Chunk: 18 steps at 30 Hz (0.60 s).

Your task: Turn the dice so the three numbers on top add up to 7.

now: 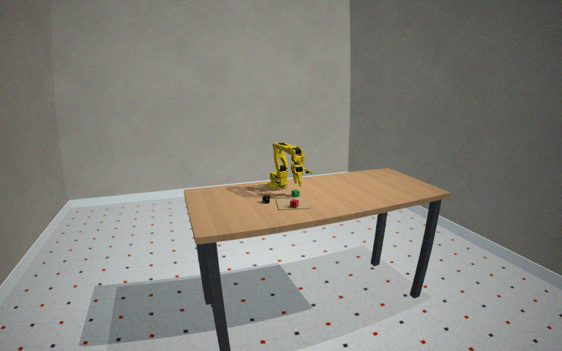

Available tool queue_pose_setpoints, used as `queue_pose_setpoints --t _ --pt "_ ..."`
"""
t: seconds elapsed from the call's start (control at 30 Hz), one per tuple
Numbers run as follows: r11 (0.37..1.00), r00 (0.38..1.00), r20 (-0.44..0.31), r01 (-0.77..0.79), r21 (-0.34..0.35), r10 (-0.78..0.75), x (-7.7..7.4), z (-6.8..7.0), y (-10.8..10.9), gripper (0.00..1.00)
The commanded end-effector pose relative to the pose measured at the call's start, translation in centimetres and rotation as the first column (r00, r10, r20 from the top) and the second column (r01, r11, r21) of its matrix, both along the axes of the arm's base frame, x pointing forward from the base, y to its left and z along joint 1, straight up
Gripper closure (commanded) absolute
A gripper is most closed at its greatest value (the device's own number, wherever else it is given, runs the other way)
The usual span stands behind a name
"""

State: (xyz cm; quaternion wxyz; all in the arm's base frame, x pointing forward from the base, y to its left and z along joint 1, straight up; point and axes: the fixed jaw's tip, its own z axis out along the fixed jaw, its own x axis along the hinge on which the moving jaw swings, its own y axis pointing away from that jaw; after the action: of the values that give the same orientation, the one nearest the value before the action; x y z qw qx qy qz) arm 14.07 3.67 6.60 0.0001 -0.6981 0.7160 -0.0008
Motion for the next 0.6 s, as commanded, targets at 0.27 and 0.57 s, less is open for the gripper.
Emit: queue_pose_setpoints --t 0.27,0.57 --pt "0.926 0.926 0.027 0.376 0.023 -0.376 0.55 0.19 0.92 0.65" --pt "0.765 0.765 0.019 0.644 0.032 -0.644 0.69 0.06 1.42 0.65"
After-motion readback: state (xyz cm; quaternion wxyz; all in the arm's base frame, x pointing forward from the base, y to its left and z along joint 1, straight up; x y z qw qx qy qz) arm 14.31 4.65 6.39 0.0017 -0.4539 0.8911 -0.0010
